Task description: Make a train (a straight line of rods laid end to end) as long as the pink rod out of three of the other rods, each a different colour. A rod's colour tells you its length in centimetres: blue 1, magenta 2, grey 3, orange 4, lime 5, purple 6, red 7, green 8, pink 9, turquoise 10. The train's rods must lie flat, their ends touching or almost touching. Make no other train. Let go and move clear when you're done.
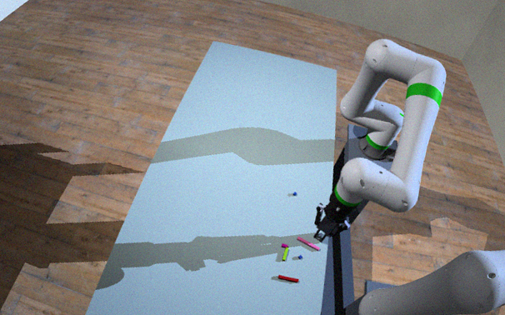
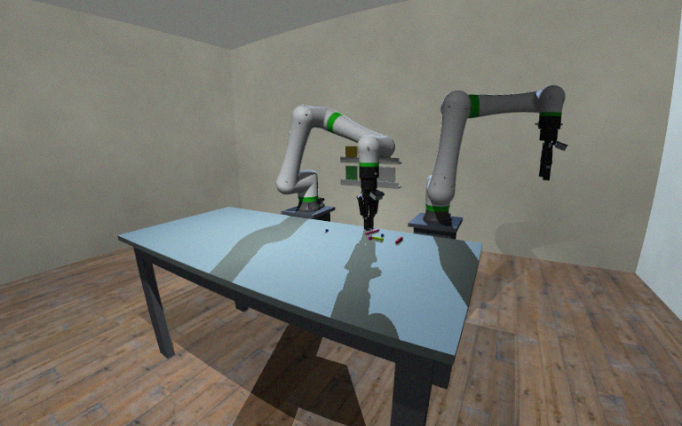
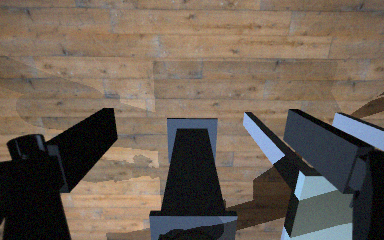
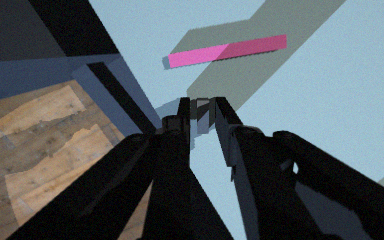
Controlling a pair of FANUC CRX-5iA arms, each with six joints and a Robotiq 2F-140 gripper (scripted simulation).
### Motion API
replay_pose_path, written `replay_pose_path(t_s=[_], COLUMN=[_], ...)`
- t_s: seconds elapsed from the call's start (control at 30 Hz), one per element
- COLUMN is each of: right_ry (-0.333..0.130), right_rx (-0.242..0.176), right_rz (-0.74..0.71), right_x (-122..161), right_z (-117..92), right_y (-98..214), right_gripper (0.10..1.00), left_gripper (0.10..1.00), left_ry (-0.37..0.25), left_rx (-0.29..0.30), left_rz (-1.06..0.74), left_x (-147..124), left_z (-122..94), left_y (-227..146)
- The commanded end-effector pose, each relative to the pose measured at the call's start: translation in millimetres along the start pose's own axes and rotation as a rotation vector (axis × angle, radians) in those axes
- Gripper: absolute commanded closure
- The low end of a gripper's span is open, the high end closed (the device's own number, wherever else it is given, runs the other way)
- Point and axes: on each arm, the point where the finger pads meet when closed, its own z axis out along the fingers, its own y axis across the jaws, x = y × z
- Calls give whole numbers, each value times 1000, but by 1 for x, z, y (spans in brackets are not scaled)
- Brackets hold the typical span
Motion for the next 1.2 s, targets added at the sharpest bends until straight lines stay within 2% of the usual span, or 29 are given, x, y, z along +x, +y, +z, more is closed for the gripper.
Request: replay_pose_path(t_s=[0.0, 0.3, 0.33, 1.17], right_ry=[2, 2, 2, 2], right_rx=[0, 0, 0, 0], right_rz=[0, 0, 0, 0], right_x=[1, 1, 1, 1], right_z=[-1, -1, -1, -1], right_y=[0, 0, 0, 0], right_gripper=[867, 867, 974, 974], left_gripper=[98, 98, 98, 98], left_ry=[2, 2, 2, 2], left_rx=[0, 0, 0, 0], left_rz=[0, 0, 0, 0], left_x=[0, 0, 0, 0], left_z=[-1, -1, -1, -1], left_y=[0, 0, 0, 0])
